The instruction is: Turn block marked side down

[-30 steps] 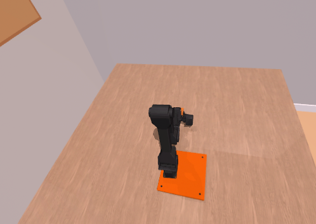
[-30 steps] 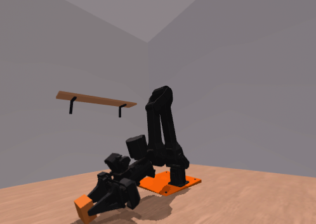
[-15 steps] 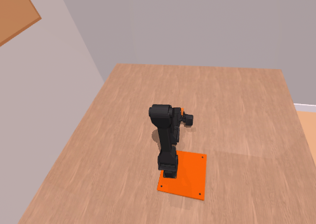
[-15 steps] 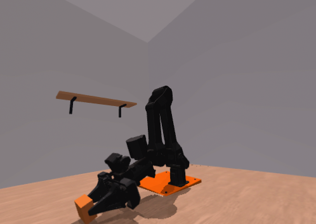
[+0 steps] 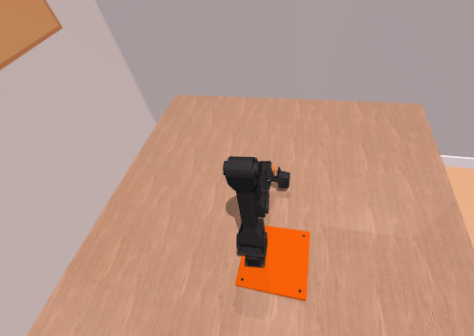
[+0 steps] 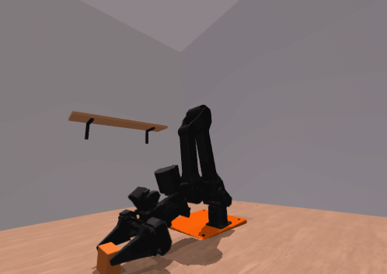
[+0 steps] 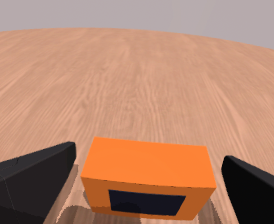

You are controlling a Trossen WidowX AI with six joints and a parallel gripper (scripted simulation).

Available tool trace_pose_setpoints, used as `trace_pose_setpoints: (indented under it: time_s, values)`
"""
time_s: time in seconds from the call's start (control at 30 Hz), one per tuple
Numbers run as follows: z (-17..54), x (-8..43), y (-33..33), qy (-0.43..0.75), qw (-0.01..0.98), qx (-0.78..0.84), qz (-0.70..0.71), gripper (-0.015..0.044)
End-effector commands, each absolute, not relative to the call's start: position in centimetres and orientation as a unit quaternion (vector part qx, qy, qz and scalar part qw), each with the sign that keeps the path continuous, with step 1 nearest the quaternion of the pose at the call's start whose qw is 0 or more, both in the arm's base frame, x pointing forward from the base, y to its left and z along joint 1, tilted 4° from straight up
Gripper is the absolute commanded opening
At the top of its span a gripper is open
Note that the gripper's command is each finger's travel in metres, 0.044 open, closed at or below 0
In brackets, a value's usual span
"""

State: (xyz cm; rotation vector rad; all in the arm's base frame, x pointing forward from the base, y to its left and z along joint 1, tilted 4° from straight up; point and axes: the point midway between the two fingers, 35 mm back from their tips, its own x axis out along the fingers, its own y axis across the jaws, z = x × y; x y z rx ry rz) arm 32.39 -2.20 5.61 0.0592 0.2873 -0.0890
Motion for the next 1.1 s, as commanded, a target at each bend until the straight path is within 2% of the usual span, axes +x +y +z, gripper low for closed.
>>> trace_pose_setpoints:
  time_s: [0.0, 0.87, 1.07]
  values:
    - [5.6, 32.4, -2.3, 0.142, 0.988, 0.032, -0.047, 0.044]
    - [5.6, 32.4, -2.3, 0.142, 0.988, 0.032, -0.047, 0.044]
    - [5.5, 34.4, -2.5, 0.216, 0.975, 0.032, -0.045, 0.044]
